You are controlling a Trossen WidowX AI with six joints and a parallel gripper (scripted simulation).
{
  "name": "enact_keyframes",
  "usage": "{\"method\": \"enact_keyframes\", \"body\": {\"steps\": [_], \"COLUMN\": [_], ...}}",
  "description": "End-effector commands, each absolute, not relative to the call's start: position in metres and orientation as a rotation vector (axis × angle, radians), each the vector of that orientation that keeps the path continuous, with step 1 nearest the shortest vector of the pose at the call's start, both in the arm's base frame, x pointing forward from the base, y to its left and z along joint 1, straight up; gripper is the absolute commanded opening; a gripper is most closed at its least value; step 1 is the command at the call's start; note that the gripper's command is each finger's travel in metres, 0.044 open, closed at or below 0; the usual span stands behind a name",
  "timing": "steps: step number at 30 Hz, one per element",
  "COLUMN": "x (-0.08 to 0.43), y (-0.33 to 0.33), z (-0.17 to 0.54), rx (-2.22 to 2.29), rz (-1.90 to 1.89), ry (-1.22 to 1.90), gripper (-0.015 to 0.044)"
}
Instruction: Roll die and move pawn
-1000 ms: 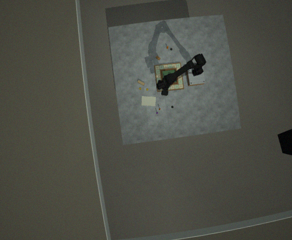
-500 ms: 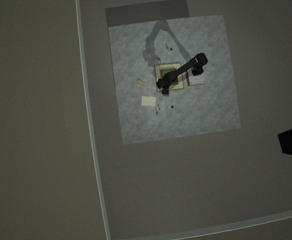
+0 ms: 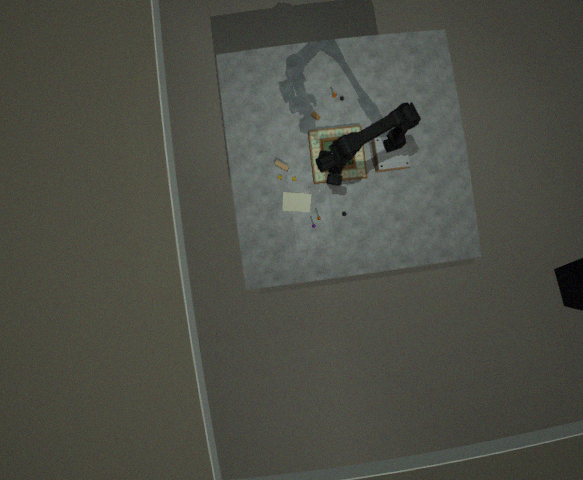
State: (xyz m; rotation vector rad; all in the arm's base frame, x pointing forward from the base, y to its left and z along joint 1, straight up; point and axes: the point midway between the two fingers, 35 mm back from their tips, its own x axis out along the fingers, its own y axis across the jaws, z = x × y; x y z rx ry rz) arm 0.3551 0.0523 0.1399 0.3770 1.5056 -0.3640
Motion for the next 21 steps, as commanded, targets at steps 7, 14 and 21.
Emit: {"method": "enact_keyframes", "body": {"steps": [7,14,21], "x": [0.332,0.310,0.287], "y": [0.042,0.032,0.023], "z": [0.139,0.134,0.127], "rx": [0.382,0.381,0.380], "rz": [-0.368,-0.370,-0.371], "ry": [1.510,1.512,1.514], "gripper": [0.0000,0.0000,0.0000]}}
